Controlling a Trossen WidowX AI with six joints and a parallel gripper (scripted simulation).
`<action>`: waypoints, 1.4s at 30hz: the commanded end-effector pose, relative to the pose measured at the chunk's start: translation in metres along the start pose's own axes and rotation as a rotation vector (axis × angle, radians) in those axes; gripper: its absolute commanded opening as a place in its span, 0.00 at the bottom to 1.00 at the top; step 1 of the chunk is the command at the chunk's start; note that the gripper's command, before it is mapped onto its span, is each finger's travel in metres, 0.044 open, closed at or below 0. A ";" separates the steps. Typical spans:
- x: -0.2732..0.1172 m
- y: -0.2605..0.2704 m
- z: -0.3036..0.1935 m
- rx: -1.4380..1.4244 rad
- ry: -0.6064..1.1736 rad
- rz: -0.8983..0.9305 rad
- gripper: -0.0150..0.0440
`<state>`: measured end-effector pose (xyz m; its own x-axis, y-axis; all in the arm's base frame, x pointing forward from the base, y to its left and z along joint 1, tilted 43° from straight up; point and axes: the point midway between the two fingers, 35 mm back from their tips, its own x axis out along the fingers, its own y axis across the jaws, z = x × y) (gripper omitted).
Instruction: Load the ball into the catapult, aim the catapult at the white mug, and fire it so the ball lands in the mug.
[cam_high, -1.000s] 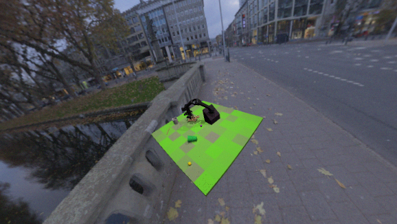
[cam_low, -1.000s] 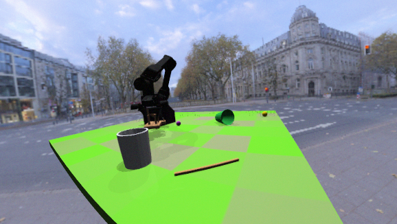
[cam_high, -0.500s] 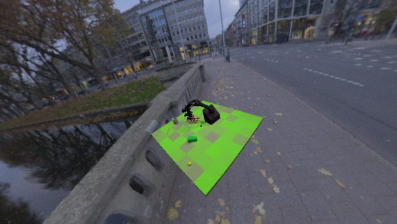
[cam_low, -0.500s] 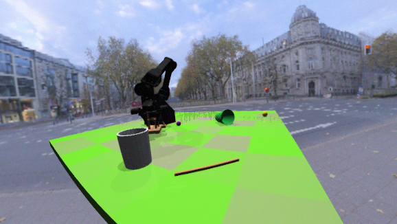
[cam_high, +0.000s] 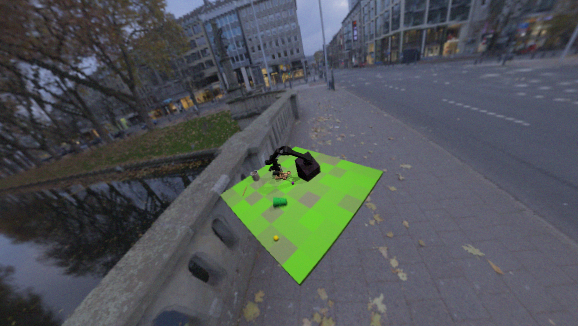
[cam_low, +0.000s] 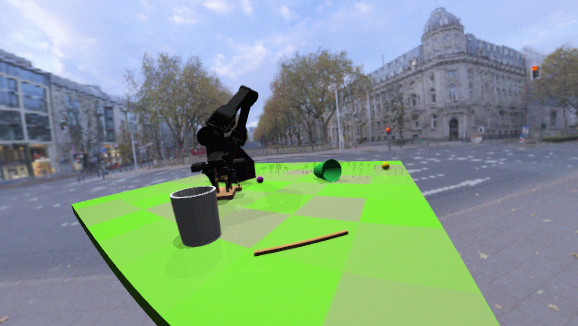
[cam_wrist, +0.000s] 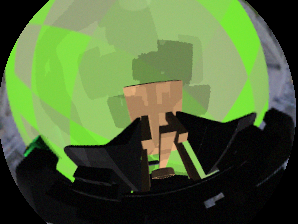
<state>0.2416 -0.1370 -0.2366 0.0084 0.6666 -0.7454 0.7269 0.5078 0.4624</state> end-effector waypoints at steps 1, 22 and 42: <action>-0.002 0.000 0.000 -0.001 -0.002 0.000 0.25; -0.078 -0.001 0.001 0.002 -0.002 -0.003 1.00; -0.050 -0.002 -0.001 0.006 -0.009 0.004 1.00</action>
<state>0.2428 -0.1933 -0.1812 0.0320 0.6449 -0.7636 0.7247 0.5111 0.4621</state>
